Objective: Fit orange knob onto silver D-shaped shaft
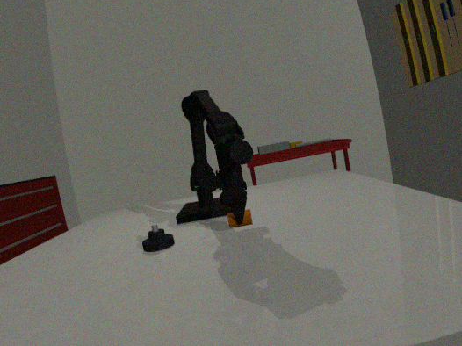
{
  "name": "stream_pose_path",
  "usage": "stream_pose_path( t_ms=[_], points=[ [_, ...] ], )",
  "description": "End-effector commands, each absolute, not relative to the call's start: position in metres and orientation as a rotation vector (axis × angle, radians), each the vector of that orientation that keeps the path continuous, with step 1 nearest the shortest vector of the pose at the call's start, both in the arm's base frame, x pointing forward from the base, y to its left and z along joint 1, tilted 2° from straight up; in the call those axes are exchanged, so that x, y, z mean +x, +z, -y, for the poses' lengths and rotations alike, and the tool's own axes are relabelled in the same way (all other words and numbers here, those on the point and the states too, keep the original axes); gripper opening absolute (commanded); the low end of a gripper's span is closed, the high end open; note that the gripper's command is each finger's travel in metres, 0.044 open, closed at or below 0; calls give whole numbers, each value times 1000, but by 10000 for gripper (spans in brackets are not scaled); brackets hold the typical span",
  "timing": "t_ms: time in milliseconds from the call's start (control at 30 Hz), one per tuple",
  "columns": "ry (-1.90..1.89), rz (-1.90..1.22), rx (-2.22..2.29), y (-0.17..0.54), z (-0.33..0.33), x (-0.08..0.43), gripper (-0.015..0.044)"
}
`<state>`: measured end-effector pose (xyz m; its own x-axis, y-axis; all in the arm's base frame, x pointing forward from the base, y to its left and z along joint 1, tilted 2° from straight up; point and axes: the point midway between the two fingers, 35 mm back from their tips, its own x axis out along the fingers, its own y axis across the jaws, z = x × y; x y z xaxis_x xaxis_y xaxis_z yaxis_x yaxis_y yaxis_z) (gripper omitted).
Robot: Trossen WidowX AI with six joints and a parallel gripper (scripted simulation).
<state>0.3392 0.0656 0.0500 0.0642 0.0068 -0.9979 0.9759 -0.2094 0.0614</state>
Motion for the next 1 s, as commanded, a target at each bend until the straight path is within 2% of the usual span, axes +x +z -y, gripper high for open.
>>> stream_pose_path(
  t_ms=[0, 233, 767, 867, 967],
  points=[
    [-1399, -987, 1506, 52, -65, 340, 180],
    [-1543, -859, 1659, 52, -65, 339, 180],
    [-1546, -856, 1663, 38, -65, 340, 180],
    [-1543, -863, 1656, 40, -66, 340, 259],
    [-1543, -863, 1656, 40, -66, 340, 260]
  ],
)
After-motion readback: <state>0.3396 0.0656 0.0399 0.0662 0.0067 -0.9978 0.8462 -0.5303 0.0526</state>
